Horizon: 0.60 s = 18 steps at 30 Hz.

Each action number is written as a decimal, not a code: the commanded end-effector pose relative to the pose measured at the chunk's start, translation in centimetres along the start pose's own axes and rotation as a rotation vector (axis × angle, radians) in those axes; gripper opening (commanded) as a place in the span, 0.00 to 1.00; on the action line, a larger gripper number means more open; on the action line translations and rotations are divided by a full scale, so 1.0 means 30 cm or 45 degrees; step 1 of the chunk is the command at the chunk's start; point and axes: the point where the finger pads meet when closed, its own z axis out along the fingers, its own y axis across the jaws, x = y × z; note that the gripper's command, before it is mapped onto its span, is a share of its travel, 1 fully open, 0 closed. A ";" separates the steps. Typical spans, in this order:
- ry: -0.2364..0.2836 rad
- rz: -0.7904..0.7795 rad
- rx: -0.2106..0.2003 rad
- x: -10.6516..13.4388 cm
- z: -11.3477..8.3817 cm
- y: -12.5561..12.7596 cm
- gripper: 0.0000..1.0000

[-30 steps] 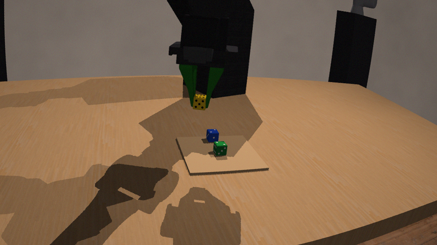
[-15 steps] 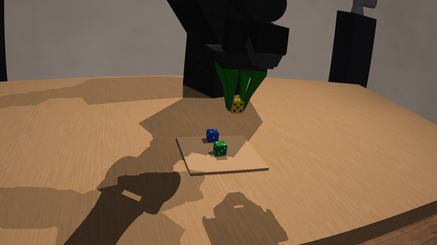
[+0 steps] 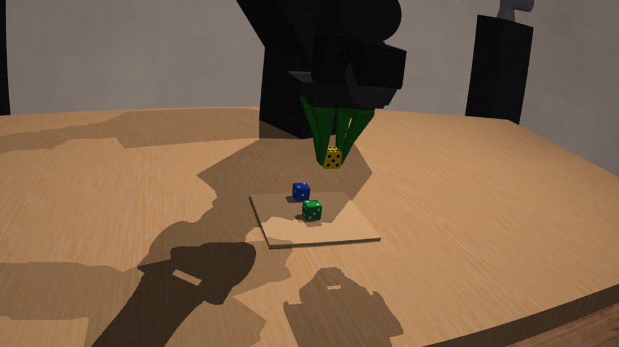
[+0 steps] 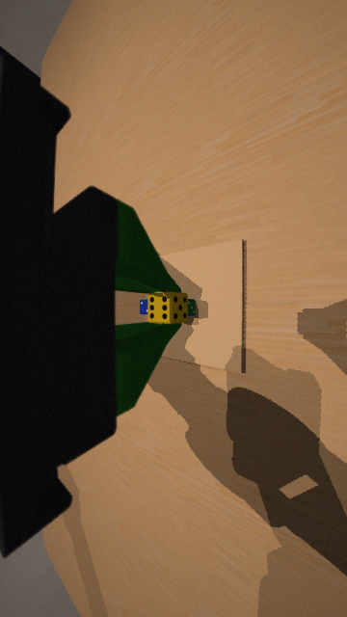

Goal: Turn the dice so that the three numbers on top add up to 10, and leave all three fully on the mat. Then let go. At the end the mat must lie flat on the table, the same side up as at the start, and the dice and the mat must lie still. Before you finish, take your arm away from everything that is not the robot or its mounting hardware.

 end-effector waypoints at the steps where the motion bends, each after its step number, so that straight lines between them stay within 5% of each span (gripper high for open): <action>1: -0.028 -0.006 0.000 -0.037 0.015 -0.001 0.15; 2: -0.054 -0.042 -0.009 -0.053 -0.004 0.048 0.15; 14: -0.022 -0.011 0.000 -0.025 0.213 0.001 0.15; 18: -0.038 -0.034 -0.006 -0.038 0.220 0.033 0.15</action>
